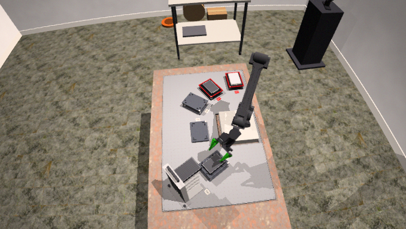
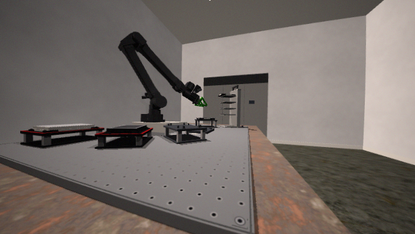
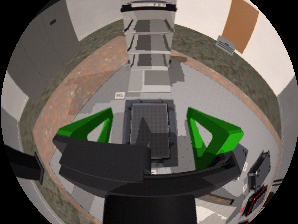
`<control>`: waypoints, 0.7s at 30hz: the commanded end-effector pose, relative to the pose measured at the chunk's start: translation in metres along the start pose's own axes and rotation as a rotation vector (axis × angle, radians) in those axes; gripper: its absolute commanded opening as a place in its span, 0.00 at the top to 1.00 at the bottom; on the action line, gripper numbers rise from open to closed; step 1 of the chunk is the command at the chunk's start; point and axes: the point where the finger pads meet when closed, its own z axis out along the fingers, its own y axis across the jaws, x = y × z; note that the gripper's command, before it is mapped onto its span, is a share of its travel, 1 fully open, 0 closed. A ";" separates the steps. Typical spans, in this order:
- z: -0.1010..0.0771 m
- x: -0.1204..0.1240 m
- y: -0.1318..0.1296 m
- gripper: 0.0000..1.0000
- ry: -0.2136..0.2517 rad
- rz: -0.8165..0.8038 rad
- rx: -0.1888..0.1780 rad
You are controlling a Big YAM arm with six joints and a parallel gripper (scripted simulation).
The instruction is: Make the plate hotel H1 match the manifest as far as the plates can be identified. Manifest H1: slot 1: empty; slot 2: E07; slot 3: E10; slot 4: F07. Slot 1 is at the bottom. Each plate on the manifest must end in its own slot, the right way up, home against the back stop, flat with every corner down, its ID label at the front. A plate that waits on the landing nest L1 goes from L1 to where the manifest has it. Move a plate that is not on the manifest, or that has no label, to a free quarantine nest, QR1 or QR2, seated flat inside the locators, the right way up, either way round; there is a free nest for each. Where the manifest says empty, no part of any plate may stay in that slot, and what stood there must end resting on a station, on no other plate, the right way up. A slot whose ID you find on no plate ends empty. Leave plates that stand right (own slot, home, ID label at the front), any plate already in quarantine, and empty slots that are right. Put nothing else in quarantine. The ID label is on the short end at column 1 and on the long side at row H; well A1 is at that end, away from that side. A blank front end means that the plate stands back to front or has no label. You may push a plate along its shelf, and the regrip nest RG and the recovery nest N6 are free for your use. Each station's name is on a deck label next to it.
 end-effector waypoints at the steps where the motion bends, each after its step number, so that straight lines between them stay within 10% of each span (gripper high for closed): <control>1: 0.006 0.005 0.007 0.00 -0.016 0.013 -0.014; 21: 0.007 -0.010 0.008 0.00 -0.037 0.017 -0.012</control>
